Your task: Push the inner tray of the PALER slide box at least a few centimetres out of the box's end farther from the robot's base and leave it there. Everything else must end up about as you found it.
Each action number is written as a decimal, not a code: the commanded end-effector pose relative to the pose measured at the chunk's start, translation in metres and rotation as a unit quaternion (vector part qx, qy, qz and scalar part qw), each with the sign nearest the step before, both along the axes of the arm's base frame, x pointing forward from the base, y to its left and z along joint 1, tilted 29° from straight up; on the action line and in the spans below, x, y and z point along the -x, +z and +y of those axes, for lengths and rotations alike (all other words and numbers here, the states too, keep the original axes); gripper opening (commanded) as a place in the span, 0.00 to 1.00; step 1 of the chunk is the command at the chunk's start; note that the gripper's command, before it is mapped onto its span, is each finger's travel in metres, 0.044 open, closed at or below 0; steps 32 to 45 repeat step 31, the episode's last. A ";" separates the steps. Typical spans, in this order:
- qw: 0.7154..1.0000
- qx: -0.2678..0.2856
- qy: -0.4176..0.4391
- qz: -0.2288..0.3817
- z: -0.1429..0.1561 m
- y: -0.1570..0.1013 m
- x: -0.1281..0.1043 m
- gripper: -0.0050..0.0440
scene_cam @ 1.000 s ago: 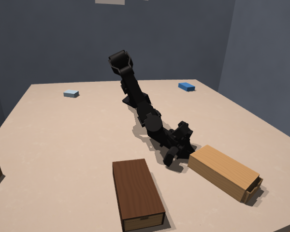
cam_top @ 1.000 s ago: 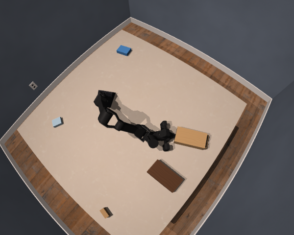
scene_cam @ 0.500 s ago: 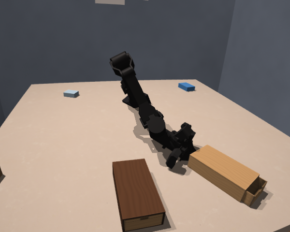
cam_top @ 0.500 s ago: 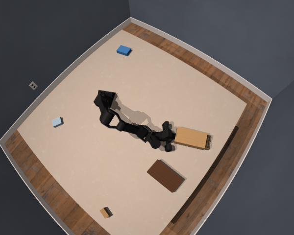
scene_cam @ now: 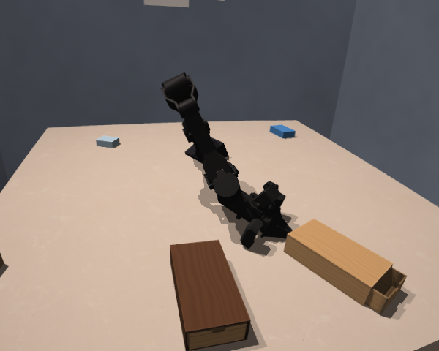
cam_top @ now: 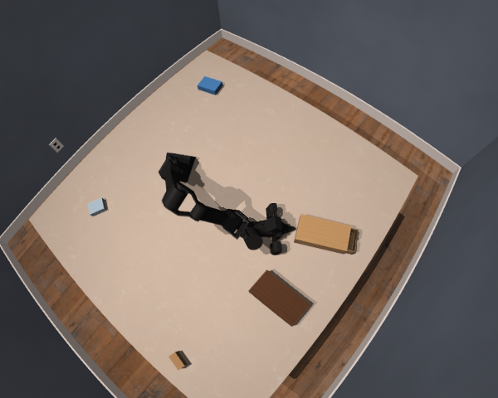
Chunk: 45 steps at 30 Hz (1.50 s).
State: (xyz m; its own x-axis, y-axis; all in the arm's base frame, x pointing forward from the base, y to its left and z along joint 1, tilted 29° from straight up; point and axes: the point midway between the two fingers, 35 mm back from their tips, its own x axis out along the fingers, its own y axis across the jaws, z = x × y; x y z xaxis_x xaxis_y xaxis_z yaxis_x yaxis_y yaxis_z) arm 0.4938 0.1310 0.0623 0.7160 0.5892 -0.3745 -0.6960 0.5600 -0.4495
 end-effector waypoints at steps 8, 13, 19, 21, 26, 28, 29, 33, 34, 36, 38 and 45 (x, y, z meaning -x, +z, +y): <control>1.000 0.019 -0.014 -0.004 0.006 0.036 0.011 0.00; 0.997 0.063 -0.048 0.017 0.006 0.062 0.032 0.00; 0.993 0.088 -0.058 0.051 0.004 0.060 0.049 0.00; 0.993 0.087 -0.058 0.048 0.004 0.063 0.047 0.00; 0.993 0.086 -0.059 0.048 0.004 0.063 0.047 0.00; 0.993 0.086 -0.058 0.054 0.003 0.057 0.046 0.00; 0.993 0.086 -0.058 0.054 0.003 0.057 0.046 0.00; 0.993 0.086 -0.058 0.054 0.003 0.057 0.046 0.00; 0.993 0.086 -0.058 0.054 0.003 0.057 0.046 0.00; 0.993 0.086 -0.058 0.054 0.003 0.057 0.046 0.00; 0.993 0.086 -0.058 0.054 0.003 0.057 0.046 0.00; 0.993 0.086 -0.058 0.054 0.003 0.057 0.046 0.00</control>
